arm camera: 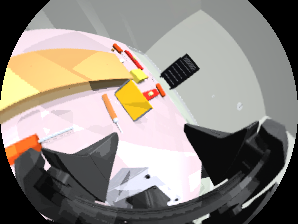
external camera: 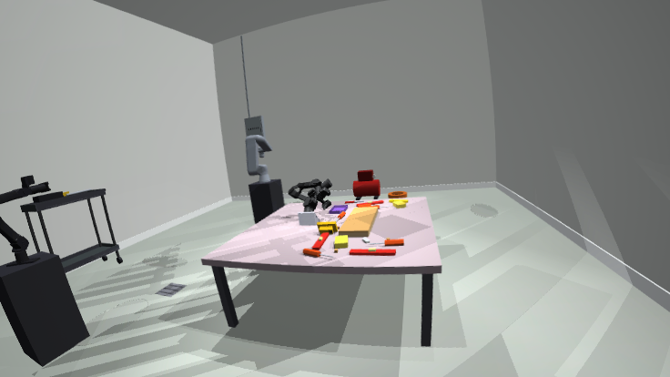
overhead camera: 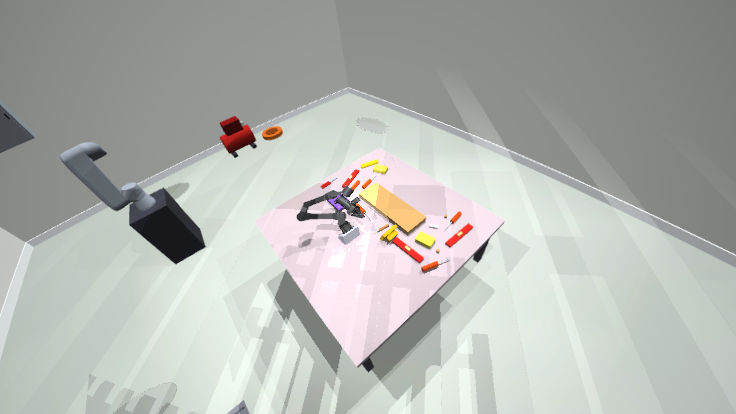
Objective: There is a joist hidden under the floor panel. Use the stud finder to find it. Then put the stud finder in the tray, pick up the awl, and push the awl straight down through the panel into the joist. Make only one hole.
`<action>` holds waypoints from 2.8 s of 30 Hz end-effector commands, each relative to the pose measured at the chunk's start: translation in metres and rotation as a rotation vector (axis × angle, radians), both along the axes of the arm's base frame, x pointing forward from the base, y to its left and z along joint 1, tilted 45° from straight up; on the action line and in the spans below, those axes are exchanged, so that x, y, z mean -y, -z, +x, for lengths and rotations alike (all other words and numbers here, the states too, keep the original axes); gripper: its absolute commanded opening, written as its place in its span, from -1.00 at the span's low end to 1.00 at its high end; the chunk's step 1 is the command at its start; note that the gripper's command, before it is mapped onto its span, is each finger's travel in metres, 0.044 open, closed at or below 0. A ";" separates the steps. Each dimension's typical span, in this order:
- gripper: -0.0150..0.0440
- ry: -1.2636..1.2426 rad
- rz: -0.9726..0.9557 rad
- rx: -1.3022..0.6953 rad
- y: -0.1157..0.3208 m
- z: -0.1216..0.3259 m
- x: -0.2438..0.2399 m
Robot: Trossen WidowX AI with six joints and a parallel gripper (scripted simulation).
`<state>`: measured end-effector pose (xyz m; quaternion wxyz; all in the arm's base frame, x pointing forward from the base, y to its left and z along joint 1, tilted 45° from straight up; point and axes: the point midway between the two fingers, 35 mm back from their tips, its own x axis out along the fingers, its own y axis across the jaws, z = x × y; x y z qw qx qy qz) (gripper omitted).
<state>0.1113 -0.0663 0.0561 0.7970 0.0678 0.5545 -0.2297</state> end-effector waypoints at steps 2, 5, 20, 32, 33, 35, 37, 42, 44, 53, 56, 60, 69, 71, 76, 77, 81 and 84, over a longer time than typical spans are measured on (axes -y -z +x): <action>1.00 0.030 0.015 0.006 0.000 0.002 0.001; 1.00 0.000 0.041 -0.041 -0.003 0.009 0.003; 1.00 -0.747 0.221 -0.382 -0.009 0.053 0.028; 1.00 -1.225 0.426 -0.333 0.032 0.087 0.065; 1.00 -1.283 0.442 -0.315 0.037 0.090 0.069; 1.00 -1.397 0.472 -0.271 0.049 0.094 0.077; 1.00 -1.509 0.496 -0.214 0.061 0.098 0.085; 1.00 -1.767 0.524 -0.027 0.099 0.103 0.102; 1.00 -1.861 0.519 0.064 0.116 0.103 0.107; 1.00 -2.118 0.423 0.402 0.176 0.096 0.118; 1.00 -2.118 0.423 0.402 0.176 0.096 0.118; 1.00 -2.118 0.423 0.402 0.176 0.096 0.118; 1.00 -2.118 0.423 0.403 0.176 0.101 0.118; 1.00 -2.118 0.423 0.403 0.177 0.101 0.117; 1.00 -2.118 0.423 0.403 0.183 0.101 0.112; 1.00 -2.118 0.423 0.403 0.184 0.101 0.111; 1.00 -2.118 0.423 0.403 0.189 0.101 0.106; 1.00 -2.118 0.423 0.403 0.193 0.101 0.103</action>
